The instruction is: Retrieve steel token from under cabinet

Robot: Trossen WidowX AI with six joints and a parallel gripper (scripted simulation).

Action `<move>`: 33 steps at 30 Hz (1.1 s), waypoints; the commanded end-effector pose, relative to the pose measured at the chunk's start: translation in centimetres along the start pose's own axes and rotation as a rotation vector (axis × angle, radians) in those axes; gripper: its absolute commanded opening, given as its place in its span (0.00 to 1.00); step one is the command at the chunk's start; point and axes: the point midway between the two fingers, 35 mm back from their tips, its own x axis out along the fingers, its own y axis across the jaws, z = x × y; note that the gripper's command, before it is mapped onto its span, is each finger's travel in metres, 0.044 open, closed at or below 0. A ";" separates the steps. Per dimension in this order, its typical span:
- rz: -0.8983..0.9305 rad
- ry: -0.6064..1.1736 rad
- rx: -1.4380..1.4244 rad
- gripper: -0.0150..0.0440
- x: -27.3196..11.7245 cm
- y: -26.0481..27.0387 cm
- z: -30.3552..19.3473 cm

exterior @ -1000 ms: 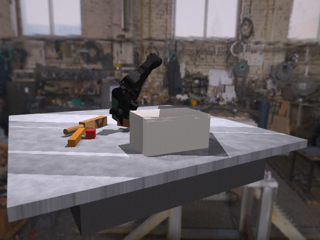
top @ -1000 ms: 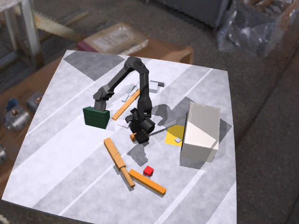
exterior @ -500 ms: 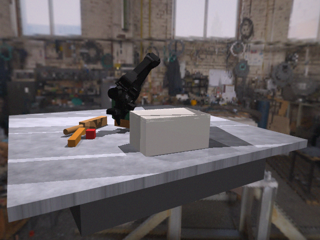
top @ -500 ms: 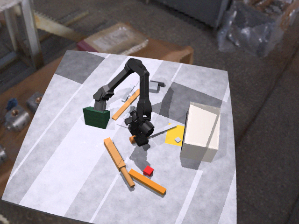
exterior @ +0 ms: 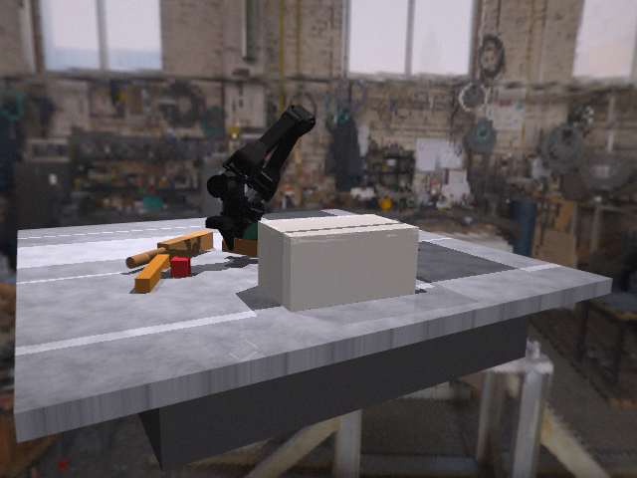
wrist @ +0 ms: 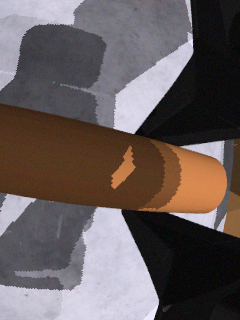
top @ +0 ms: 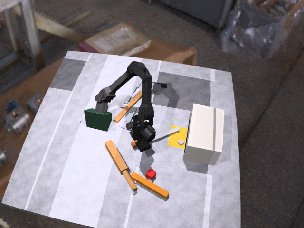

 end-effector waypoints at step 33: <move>-0.017 -0.013 -0.006 0.25 -0.6 -3.8 -2.1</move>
